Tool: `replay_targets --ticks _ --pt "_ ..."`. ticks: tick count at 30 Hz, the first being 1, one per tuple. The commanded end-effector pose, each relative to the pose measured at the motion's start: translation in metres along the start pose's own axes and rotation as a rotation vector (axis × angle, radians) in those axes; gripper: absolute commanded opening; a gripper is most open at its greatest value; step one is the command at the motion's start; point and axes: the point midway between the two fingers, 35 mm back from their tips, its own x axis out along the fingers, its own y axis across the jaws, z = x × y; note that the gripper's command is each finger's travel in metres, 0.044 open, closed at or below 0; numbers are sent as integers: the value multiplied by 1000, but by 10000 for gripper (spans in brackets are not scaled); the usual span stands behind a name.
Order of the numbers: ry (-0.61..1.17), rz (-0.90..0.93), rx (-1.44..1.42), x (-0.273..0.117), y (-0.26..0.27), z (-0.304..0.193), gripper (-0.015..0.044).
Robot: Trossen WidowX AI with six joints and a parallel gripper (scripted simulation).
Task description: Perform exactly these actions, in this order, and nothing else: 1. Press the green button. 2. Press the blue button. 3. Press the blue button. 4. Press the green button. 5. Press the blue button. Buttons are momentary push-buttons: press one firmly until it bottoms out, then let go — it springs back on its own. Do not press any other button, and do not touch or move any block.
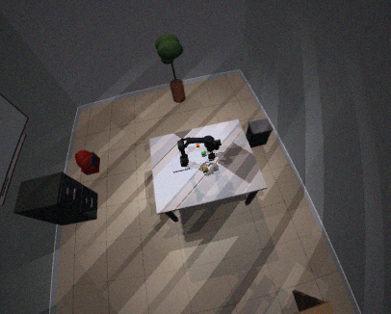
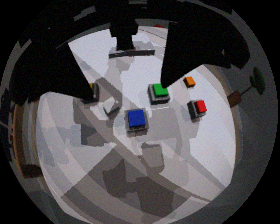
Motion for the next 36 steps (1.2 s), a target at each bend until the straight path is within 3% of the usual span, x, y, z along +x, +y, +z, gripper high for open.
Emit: replay_targets --ticks 1,10,17,25,36 --pt "19 -36 5 9 54 -28 400" --pt "23 -60 2 15 84 -52 400" --pt "23 -60 2 75 81 -54 216" --pt "23 -60 2 77 80 -54 20" --pt "23 -60 2 77 80 -54 20"
